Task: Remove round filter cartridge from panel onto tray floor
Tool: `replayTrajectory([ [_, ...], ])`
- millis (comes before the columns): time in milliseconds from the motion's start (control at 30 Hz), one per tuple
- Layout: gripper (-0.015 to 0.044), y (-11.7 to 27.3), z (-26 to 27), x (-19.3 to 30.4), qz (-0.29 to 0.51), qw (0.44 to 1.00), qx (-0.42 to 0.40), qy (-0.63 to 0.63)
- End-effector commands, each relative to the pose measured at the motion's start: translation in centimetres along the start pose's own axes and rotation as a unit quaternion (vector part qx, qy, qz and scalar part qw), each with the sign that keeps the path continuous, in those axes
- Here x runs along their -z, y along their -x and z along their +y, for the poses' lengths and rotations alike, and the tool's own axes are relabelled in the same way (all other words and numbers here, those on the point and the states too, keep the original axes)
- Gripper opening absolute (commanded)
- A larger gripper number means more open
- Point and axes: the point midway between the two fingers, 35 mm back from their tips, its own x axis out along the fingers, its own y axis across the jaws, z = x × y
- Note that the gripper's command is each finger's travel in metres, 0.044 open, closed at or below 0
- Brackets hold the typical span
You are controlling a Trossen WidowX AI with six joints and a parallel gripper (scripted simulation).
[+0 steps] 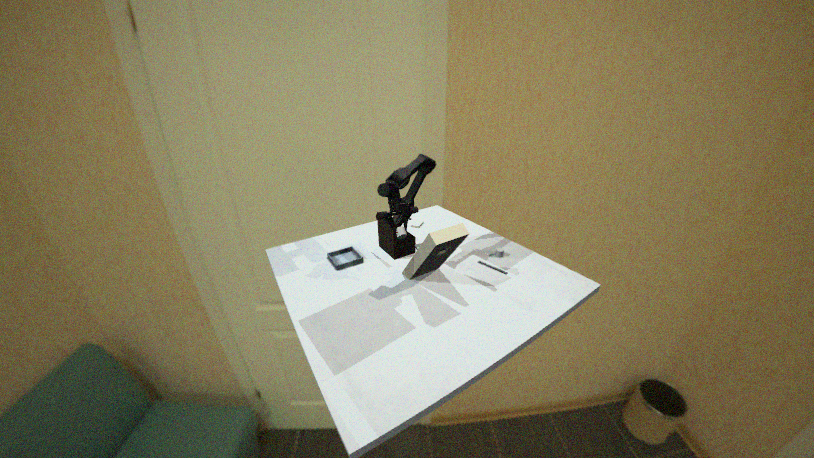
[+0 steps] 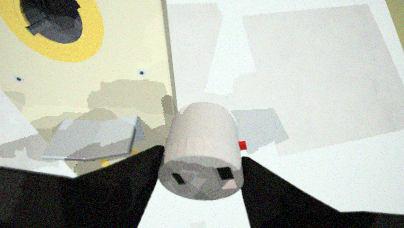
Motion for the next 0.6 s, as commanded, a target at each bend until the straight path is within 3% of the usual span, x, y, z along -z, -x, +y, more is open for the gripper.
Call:
replayTrajectory([
  [0, 0.0000, 0.9, -3.1, 0.8, 0.000, 0.996, 0.045, -0.072],
  [567, 0.0000, 5.4, -15.1, 7.7, -0.018, 0.889, 0.228, -0.397],
])
